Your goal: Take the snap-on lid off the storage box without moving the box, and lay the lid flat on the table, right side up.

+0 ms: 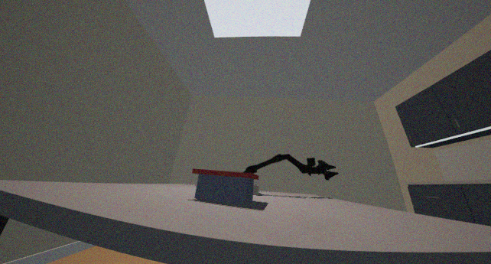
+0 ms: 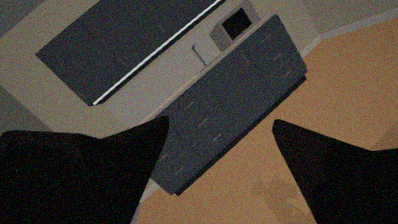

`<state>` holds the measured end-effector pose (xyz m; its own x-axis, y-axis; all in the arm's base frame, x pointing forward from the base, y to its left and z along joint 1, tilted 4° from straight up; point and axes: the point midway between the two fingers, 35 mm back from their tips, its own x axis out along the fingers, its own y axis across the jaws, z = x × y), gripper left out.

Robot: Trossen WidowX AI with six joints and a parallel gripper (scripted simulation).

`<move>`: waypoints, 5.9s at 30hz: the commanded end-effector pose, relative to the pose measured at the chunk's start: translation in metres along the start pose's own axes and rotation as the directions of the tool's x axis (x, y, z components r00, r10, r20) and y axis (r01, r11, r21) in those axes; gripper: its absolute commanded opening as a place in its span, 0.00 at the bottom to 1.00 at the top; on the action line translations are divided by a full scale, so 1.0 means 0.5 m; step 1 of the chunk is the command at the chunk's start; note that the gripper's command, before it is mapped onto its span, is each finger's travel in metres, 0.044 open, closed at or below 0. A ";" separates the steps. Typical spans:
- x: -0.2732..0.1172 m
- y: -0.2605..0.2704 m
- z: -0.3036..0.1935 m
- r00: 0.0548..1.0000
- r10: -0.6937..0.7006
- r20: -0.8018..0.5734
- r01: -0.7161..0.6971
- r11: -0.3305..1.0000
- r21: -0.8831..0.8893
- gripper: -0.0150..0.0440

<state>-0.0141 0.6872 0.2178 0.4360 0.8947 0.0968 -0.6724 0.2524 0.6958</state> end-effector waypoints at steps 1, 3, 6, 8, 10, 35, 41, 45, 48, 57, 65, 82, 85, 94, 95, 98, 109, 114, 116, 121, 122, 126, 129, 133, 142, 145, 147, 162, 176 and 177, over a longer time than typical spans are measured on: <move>0.002 -0.004 0.005 1.000 -0.003 0.001 0.003 1.000 0.001 0.89; 0.019 -0.034 0.042 0.999 -0.031 0.010 0.031 0.999 0.008 0.80; 0.046 -0.099 0.124 0.995 -0.091 0.028 0.090 0.996 0.025 0.67; 0.054 -0.126 0.157 0.993 -0.115 0.035 0.114 0.993 0.034 0.65; 0.063 -0.166 0.206 0.987 -0.152 0.046 0.149 0.988 0.047 0.65; -0.137 -0.629 0.739 0.780 -0.601 0.174 0.530 0.782 0.328 0.65; -0.258 -0.719 0.826 0.685 -0.703 0.191 0.585 0.687 0.431 0.65; -0.354 -0.772 0.875 0.619 -0.762 0.190 0.600 0.615 0.511 0.65; -0.446 -0.812 0.908 0.556 -0.810 0.184 0.601 0.545 0.585 0.65; -0.697 -0.880 0.939 0.382 -0.912 0.148 0.529 0.348 0.774 0.65; -0.912 -0.901 0.902 0.229 -0.969 0.090 0.369 0.172 0.913 0.65; -1.069 -0.897 0.827 0.111 -0.994 0.022 0.162 0.040 0.986 0.65; -1.070 -0.925 0.801 0.111 -0.994 0.022 0.162 0.040 0.986 0.65; -1.074 -0.968 0.752 0.111 -0.994 0.022 0.162 0.040 0.986 0.65; -1.074 -0.970 0.753 0.111 -0.994 0.021 0.162 0.039 0.986 0.65; -1.073 -0.978 0.754 0.111 -0.994 0.022 0.162 0.039 0.986 0.65; -1.068 -1.012 0.758 0.111 -0.994 0.022 0.164 0.040 0.986 0.65; -1.066 -1.028 0.759 0.111 -0.994 0.023 0.163 0.041 0.986 0.65; -1.065 -1.035 0.760 0.111 -0.994 0.023 0.163 0.041 0.986 0.65; -1.063 -1.051 0.760 0.111 -0.994 0.023 0.163 0.041 0.986 0.65; -1.063 -1.054 0.759 0.111 -0.994 0.024 0.163 0.042 0.986 0.65; -1.062 -1.067 0.759 0.111 -0.993 0.024 0.163 0.042 0.986 0.65; -1.061 -1.077 0.758 0.112 -0.993 0.024 0.163 0.042 0.986 0.65; -1.060 -1.089 0.757 0.112 -0.993 0.025 0.162 0.043 0.986 0.65; -1.059 -1.104 0.755 0.112 -0.993 0.025 0.162 0.043 0.986 0.52; -1.059 -1.104 0.755 0.112 -0.993 0.025 0.162 0.043 0.986 0.49; -1.059 -1.104 0.755 0.112 -0.993 0.025 0.162 0.043 0.986 0.46; -1.060 -1.103 0.756 0.109 -0.994 0.024 0.160 0.042 0.986 0.25; -1.060 -1.099 0.760 0.109 -0.994 0.024 0.160 0.042 0.986 0.25; -1.060 -1.098 0.760 0.109 -0.994 0.024 0.160 0.042 0.986 0.25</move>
<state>0.3515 -0.0654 0.0530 0.7290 -0.1617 -0.6652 0.6332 -0.2099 0.7450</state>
